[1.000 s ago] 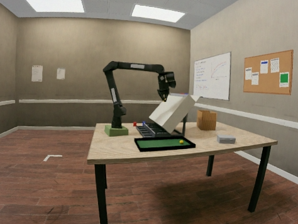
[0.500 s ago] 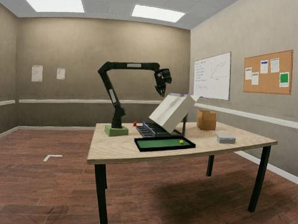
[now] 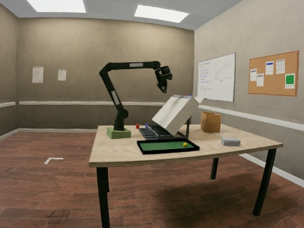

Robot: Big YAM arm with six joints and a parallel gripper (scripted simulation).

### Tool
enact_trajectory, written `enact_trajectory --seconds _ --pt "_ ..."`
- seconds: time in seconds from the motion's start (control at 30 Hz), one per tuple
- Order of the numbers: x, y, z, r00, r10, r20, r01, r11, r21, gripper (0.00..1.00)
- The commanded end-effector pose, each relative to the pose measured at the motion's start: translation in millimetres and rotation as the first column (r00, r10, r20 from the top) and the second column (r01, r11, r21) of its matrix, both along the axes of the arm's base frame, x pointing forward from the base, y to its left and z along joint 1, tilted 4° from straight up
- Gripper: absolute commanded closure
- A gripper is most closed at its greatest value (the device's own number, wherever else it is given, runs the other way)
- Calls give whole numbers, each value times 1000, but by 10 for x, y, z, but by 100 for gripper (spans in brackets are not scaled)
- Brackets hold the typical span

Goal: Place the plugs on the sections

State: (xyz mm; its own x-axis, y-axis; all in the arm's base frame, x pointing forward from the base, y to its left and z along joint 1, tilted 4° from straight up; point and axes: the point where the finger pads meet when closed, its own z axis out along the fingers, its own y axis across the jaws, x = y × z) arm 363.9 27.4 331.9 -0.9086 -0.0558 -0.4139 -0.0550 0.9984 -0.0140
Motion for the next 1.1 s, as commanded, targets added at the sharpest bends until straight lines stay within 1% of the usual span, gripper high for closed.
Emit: enact_trajectory --seconds 0.0,0.23,0.87,1.07 --pt "87 181 351 997 -36 61 34 999 28 100" --pt "125 449 506 995 -45 90 42 998 35 100" --pt "124 453 505 995 -47 89 43 998 38 100" --pt "695 459 547 996 -44 81 41 999 33 100"
